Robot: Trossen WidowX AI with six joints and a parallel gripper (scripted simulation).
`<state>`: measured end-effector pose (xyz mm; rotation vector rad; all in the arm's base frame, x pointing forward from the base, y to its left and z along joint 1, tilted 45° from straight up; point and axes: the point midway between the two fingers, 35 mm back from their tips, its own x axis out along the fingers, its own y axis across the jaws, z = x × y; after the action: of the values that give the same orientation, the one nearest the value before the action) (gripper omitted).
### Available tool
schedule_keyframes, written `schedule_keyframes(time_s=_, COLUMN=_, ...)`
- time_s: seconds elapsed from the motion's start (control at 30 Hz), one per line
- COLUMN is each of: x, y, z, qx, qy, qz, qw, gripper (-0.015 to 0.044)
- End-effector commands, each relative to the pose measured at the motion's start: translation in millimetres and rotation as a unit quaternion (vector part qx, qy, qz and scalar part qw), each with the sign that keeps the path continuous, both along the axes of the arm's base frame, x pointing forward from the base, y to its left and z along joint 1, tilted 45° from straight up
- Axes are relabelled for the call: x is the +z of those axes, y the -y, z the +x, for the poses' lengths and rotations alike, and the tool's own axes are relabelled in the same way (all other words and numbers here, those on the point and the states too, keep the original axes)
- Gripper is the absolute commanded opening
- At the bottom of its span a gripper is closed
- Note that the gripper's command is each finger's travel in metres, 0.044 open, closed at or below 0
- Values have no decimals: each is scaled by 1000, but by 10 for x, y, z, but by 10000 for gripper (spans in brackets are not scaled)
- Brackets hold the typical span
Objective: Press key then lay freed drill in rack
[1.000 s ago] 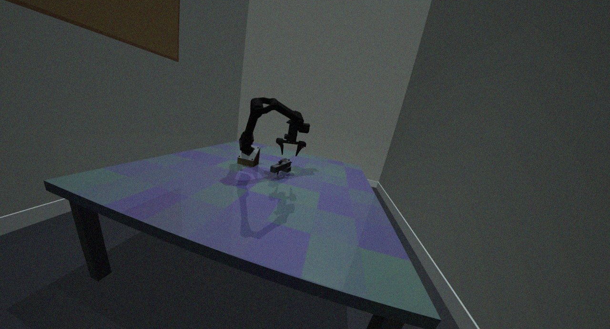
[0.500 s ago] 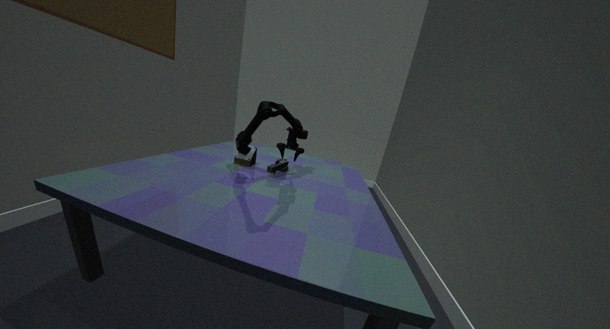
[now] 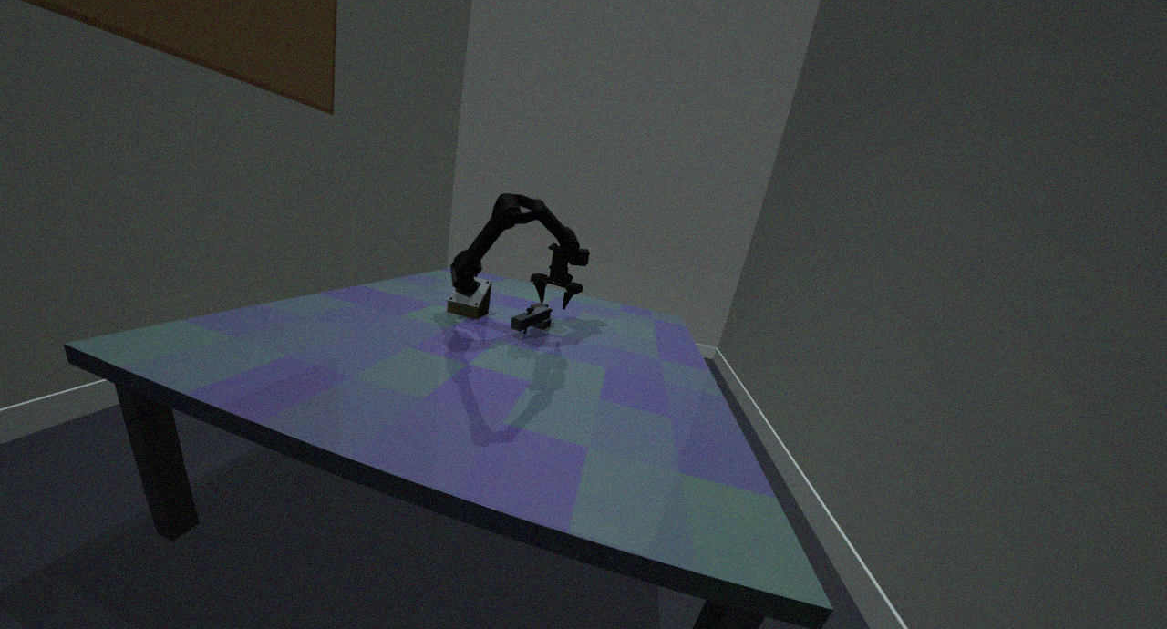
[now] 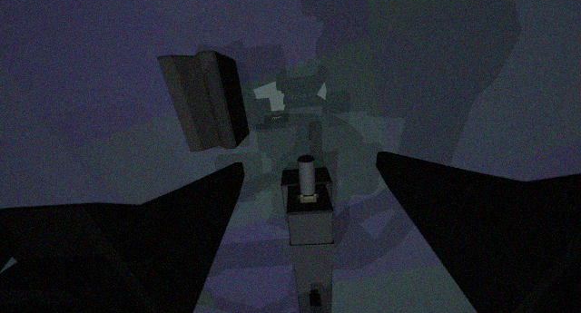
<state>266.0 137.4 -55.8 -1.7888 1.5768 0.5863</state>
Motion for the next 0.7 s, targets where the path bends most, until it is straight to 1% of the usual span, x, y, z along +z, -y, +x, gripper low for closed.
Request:
schedule_keyframes(time_s=0.0, x=-28, y=39, z=4, qx=-2, qy=-1, qz=1, qw=1000, gripper=440)
schedule_keyframes(time_s=0.67, x=-195, y=316, z=53, qx=-2, qy=0, qz=0, qw=1000, gripper=440)
